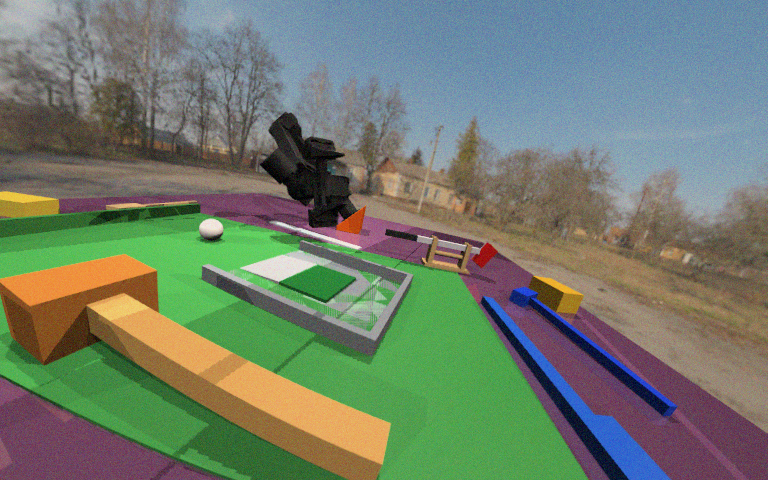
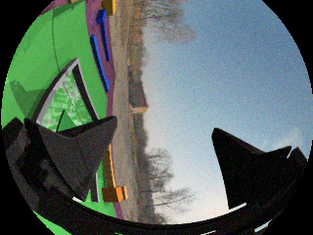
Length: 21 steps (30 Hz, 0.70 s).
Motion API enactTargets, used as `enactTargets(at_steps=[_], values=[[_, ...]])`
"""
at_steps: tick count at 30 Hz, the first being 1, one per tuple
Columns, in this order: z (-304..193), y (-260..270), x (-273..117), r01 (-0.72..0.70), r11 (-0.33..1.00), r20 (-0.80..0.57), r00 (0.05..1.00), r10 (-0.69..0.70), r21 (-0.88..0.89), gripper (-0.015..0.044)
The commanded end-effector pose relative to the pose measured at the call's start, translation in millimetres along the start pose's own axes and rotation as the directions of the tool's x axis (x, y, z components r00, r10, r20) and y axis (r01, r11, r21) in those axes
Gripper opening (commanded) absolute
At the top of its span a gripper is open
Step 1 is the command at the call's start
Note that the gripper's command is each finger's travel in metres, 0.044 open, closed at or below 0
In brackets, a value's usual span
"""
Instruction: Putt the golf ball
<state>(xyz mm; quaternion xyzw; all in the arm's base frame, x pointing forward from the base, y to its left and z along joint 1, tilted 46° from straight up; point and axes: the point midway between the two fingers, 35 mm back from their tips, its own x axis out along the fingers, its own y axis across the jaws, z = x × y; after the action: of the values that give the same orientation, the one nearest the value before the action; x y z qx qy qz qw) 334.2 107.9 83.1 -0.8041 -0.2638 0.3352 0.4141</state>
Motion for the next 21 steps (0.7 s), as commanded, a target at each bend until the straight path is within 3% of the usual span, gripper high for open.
enactTargets(at_steps=[1,7,13,17,21], values=[[44.5,28.2,54.0,-0.33,0.846,0.202,0.942,0.267,0.418,0.044],[90.5,49.1,78.4,-0.605,0.553,0.352,0.791,0.501,0.572,0.044],[139.2,64.3,82.7,-0.766,0.202,0.425,0.532,0.732,0.611,0.044],[167.8,68.5,75.1,-0.78,0.002,0.385,0.311,0.869,0.625,0.044],[188.9,64.5,61.9,-0.741,-0.1,0.247,0.091,0.965,0.664,0.044]])
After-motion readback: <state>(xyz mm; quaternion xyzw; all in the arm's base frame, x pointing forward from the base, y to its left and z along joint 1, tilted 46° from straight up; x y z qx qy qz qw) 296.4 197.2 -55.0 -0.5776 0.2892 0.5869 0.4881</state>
